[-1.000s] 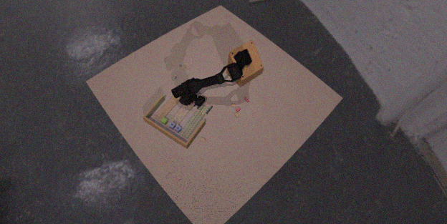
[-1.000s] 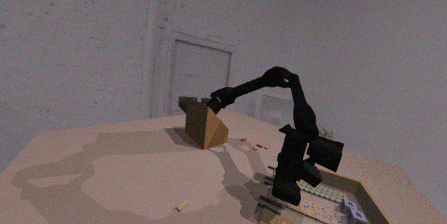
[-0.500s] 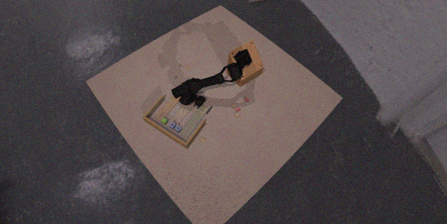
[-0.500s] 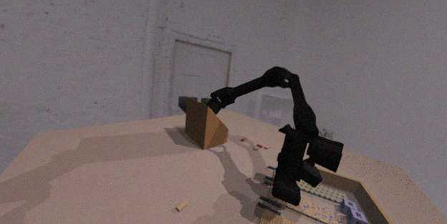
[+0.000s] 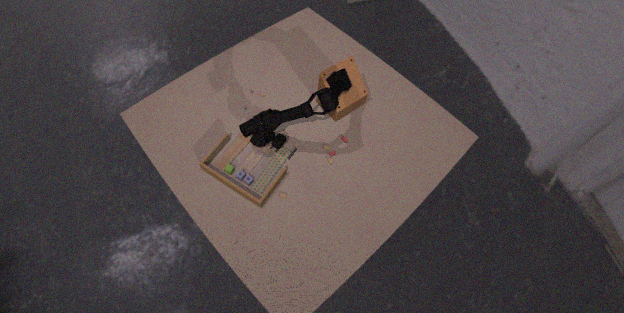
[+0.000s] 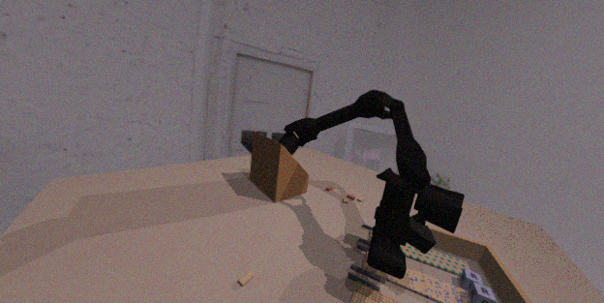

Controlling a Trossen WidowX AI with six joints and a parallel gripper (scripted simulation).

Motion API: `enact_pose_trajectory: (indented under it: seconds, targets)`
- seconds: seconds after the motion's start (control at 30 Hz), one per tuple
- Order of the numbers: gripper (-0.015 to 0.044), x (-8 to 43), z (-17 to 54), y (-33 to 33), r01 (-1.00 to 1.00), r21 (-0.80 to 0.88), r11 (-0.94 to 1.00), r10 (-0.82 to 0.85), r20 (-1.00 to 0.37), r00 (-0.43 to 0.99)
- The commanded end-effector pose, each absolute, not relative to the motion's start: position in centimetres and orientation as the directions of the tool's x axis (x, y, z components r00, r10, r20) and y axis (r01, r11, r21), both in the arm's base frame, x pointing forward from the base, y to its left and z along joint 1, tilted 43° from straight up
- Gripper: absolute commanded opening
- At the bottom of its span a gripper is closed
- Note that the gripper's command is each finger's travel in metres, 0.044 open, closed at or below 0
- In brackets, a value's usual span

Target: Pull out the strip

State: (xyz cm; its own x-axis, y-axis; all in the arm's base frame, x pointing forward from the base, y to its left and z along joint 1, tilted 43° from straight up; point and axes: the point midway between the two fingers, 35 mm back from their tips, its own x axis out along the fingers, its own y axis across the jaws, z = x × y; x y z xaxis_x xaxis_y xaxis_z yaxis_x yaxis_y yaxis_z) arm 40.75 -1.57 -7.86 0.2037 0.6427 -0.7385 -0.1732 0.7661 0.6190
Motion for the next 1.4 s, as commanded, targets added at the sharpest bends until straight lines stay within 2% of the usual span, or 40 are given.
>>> enact_pose_trajectory:
  seconds: [0.0, 0.67, 1.37]
  targets:
    - [0.0000, 40.8, -8.0, -1.4, -0.171, 0.622, 0.764, 0.645, -0.737, 0.202]
    - [0.0000, 40.8, -8.2, -1.3, -0.171, 0.622, 0.764, 0.645, -0.737, 0.202]
    - [0.0000, 37.8, -9.1, -1.3, -0.169, 0.622, 0.764, 0.645, -0.738, 0.201]
